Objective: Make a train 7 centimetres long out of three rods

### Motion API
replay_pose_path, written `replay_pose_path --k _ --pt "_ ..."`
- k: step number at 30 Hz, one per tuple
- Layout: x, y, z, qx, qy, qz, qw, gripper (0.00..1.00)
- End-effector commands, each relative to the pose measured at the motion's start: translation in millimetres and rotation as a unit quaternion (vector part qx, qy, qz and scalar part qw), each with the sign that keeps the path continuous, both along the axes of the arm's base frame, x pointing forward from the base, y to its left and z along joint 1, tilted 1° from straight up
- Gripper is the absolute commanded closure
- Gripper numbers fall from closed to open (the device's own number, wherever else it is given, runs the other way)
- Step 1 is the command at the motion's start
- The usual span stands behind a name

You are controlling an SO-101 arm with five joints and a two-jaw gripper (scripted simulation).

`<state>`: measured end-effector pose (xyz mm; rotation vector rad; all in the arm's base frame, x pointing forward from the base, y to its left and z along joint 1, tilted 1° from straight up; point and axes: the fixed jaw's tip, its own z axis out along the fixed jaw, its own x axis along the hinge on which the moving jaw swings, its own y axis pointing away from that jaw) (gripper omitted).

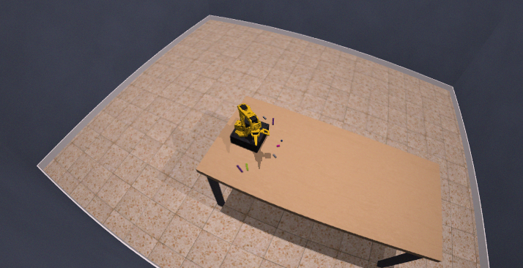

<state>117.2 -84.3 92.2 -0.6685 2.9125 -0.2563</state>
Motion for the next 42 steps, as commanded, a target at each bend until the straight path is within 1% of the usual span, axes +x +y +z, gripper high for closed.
replay_pose_path --k 1,6,10,12,18,24,27,29,34,42 --pt "19.7 4 -1.6 0.019 -0.001 -0.027 0.999 0.23" --pt "44.0 16 -8.1 0.042 0.004 -0.065 0.997 0.31" --pt "63.8 29 -16.2 0.059 0.010 -0.097 0.993 0.37" --pt "63.8 29 -16.2 0.059 0.010 -0.097 0.993 0.37" --pt "90.3 55 -32.9 0.079 0.024 -0.148 0.986 0.47" --pt "109.3 87 -53.7 0.090 0.039 -0.196 0.976 0.57" --pt "115.4 103 -64.7 0.092 0.046 -0.218 0.971 0.62" --pt "115.4 103 -64.7 0.092 0.046 -0.218 0.971 0.62" --pt "120.8 127 -82.6 0.093 0.055 -0.251 0.962 0.68" --pt "121.2 158 -105.9 0.090 0.066 -0.290 0.951 0.76"
